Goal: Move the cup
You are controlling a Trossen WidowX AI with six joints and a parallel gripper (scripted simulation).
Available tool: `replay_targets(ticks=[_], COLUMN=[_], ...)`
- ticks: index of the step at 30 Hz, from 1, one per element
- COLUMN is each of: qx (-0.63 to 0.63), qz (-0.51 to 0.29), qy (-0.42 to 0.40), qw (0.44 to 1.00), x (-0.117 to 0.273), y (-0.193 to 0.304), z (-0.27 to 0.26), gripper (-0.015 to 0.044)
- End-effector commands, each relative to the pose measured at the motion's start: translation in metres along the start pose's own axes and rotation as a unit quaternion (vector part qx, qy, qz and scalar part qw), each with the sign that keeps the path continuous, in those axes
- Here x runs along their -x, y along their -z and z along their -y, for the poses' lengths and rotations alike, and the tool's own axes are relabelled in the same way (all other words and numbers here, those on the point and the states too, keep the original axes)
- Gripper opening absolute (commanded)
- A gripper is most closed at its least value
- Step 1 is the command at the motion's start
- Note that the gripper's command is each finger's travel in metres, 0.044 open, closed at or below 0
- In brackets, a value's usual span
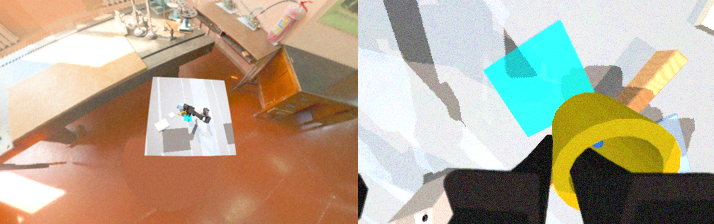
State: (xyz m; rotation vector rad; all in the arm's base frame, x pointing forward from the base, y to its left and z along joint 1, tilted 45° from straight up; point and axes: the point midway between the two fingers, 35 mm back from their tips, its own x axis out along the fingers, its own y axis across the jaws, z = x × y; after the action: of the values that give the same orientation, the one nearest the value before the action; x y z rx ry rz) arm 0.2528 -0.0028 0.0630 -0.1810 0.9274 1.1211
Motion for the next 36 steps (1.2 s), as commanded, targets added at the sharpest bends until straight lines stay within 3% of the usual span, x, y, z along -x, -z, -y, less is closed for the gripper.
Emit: replay_targets(ticks=[1, 36], qx=[-0.003, -0.004], qz=[0.003, 0.003], qy=[-0.002, -0.003], qw=[1.0, 1.0], x=[0.0, -0.013], y=[-0.004, -0.026], z=[-0.007, -0.042], gripper=[0.0, 0.0])
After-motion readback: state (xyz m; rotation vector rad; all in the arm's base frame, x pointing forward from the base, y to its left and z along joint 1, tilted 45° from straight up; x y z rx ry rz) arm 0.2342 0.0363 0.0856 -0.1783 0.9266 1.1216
